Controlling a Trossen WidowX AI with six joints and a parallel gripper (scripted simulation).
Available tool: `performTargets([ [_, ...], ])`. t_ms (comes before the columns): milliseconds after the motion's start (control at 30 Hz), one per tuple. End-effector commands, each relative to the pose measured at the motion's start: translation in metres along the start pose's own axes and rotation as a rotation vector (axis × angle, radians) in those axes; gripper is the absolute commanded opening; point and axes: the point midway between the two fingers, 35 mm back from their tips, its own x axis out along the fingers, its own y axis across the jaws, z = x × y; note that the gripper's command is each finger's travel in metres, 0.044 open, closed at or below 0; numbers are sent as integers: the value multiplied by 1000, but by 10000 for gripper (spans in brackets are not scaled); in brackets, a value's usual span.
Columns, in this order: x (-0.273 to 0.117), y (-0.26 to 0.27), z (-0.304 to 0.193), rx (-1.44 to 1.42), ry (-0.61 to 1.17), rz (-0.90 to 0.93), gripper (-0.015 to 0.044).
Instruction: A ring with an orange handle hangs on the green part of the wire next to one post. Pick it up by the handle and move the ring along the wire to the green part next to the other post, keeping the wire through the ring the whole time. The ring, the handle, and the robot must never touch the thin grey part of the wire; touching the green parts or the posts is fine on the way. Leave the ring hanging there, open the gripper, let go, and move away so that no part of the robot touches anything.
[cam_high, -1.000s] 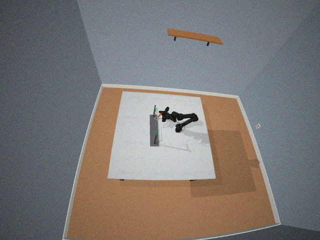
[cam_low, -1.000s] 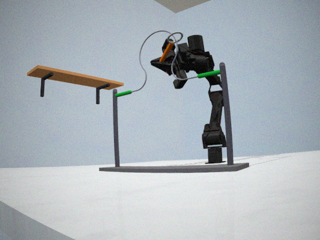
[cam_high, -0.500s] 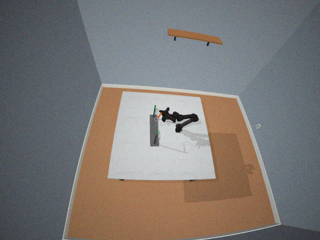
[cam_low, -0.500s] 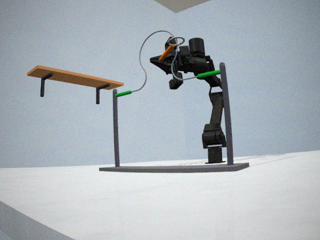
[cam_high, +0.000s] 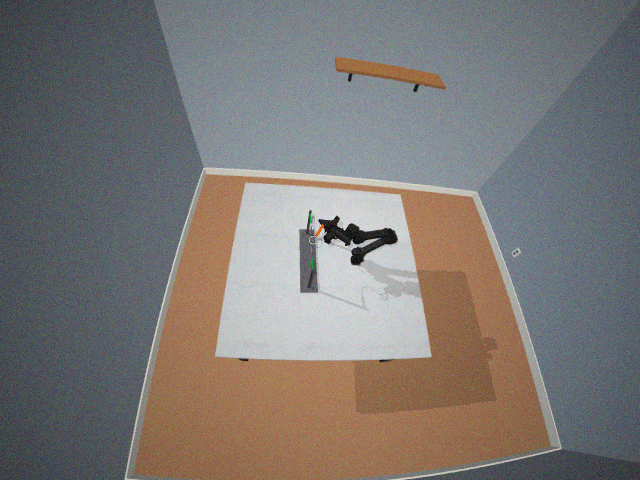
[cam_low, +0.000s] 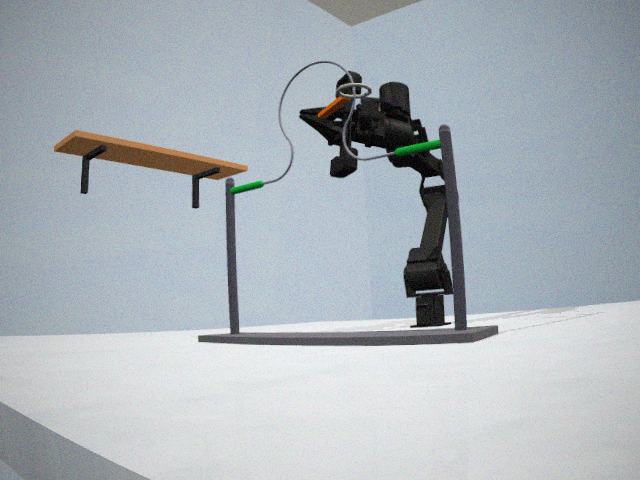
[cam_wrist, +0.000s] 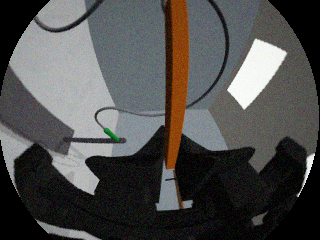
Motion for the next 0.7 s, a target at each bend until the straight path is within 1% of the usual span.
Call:
performTargets([
  [0,0,1,0,-47,-7,-24,-150],
  [667,0,-9,2,-272,-35,-168,-150],
])
